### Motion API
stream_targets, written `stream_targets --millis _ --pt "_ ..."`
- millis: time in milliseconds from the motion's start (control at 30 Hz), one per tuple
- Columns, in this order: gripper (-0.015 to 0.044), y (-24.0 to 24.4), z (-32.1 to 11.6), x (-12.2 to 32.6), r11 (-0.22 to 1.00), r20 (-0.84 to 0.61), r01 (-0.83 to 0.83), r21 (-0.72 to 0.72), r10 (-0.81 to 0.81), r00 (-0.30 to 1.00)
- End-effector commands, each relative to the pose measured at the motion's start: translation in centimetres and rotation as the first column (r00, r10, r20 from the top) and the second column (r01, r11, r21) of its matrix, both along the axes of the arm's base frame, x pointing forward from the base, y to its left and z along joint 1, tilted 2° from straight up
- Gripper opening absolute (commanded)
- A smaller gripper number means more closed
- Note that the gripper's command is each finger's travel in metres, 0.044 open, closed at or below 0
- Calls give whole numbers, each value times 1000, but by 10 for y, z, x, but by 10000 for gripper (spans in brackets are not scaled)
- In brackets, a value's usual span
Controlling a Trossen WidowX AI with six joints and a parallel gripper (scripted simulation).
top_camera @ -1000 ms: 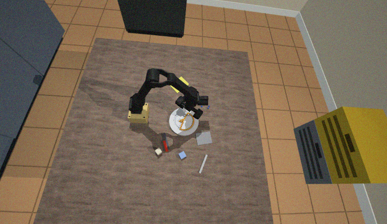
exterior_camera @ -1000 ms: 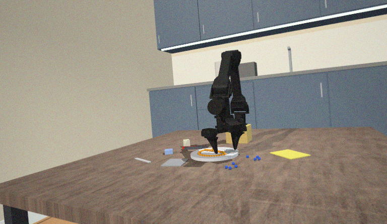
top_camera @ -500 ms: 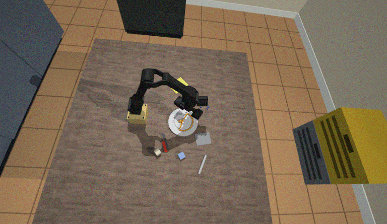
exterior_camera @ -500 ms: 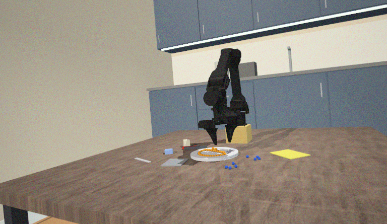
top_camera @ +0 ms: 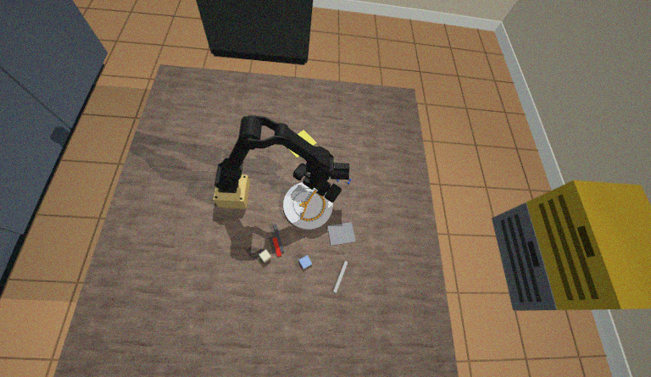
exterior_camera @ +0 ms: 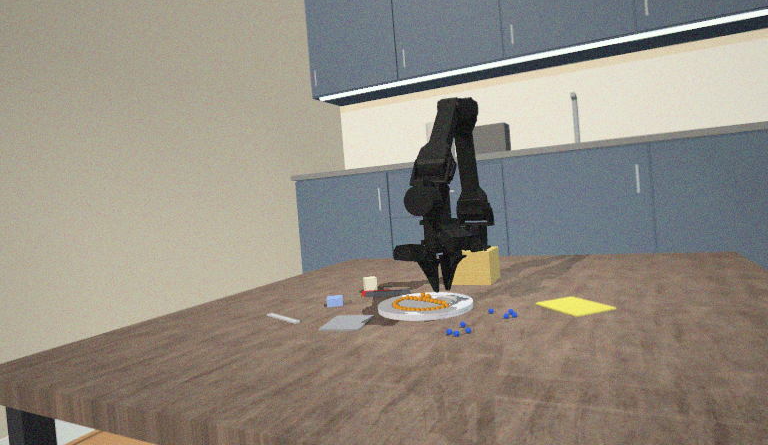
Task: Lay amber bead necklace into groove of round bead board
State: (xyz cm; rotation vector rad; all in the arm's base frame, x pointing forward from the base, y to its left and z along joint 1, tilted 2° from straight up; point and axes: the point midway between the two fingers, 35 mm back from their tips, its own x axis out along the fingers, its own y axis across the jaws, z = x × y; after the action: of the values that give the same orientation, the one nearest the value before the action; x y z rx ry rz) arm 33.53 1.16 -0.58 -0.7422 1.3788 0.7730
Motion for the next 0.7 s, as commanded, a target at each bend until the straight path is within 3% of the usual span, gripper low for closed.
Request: stream_targets --millis 0,600,667 --pt "120 0 -8 -2 1000 -12 -1 0 1 1000" --pt "120 1 -28 -5 1000 -22 -4 0 4 1000" --pt "67 1 -26 -4 1000 -17 -2 0 2 1000"
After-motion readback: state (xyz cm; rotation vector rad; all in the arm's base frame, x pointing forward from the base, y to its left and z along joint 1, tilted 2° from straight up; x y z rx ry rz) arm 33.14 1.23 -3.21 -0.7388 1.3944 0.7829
